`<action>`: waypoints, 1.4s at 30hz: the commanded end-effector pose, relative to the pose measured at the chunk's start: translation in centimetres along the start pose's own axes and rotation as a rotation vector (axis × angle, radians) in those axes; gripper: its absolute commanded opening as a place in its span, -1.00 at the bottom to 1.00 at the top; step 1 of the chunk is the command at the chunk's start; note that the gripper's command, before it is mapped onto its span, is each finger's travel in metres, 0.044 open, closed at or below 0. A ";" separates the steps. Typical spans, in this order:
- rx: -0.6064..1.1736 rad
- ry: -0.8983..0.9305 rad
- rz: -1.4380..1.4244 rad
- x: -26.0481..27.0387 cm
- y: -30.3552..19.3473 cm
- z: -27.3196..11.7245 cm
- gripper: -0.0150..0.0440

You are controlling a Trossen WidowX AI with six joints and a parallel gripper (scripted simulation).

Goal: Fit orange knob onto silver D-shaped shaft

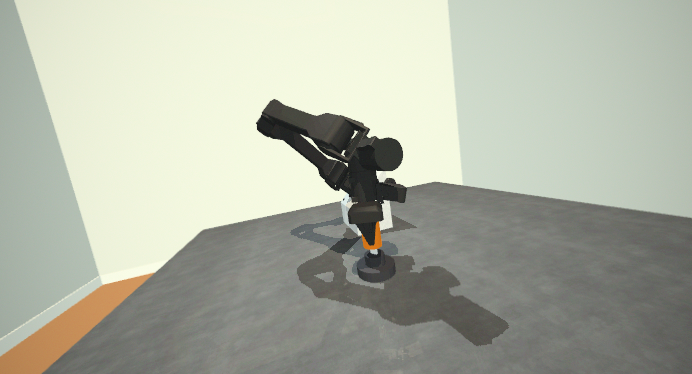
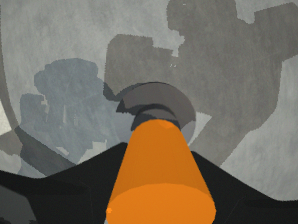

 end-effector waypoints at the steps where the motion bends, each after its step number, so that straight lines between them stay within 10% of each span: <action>1: 0.000 -0.003 0.008 0.0 0.0 0.1 -0.49; 42: 0.000 -0.003 0.217 0.2 0.2 0.0 -0.49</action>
Point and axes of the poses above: the point midway between the two fingers, 35 mm back from their tips, its own z axis out along the fingers, its own x axis across the jaws, y = z × x, the point moved 4 cm from there along -z, back along the fingers, and after that the axes turned 13 degrees about -z, right-handed, at the moved point
